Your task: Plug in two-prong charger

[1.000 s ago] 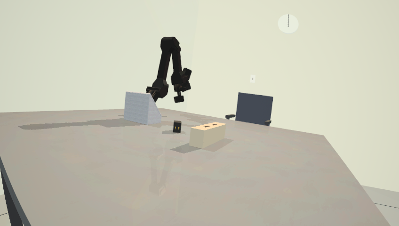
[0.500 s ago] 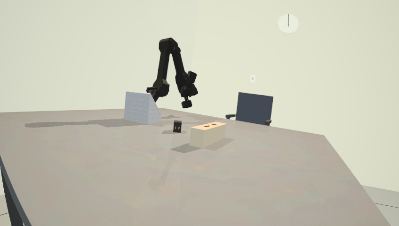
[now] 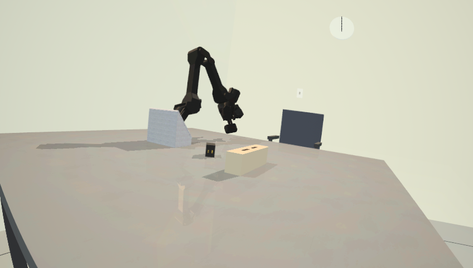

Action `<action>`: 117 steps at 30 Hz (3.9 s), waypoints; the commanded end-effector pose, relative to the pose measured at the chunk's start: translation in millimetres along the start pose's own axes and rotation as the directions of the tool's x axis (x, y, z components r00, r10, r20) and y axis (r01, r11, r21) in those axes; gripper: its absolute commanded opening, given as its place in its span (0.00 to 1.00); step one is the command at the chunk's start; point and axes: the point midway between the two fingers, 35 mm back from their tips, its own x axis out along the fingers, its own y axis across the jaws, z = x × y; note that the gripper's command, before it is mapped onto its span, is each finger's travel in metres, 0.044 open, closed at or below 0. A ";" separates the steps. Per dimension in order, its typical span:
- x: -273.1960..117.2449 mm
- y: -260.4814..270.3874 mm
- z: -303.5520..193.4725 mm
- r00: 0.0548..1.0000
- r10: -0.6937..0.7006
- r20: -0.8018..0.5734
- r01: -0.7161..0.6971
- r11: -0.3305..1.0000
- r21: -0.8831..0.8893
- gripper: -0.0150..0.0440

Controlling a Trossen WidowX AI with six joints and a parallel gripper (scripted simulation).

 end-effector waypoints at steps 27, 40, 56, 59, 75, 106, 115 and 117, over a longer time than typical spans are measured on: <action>-54.2 -104.4 55.8 0.919 -0.374 0.128 0.364 0.926 0.097 1.00; -91.1 -145.2 83.0 0.836 -0.519 0.179 0.491 0.852 0.181 1.00; -148.2 -200.7 103.5 0.707 -0.678 0.203 0.598 0.726 0.340 1.00; -162.0 -213.3 101.8 0.677 -0.712 0.189 0.620 0.689 0.374 1.00; -239.4 -267.5 80.6 0.524 -0.847 0.085 0.684 0.478 0.551 1.00; -373.2 -310.6 -5.0 0.368 -0.913 -0.176 0.574 0.074 0.816 1.00; -401.4 -309.9 -36.0 0.373 -0.896 -0.242 0.499 -0.026 0.866 1.00; -406.9 -309.2 -43.0 0.377 -0.890 -0.255 0.481 -0.047 0.876 1.00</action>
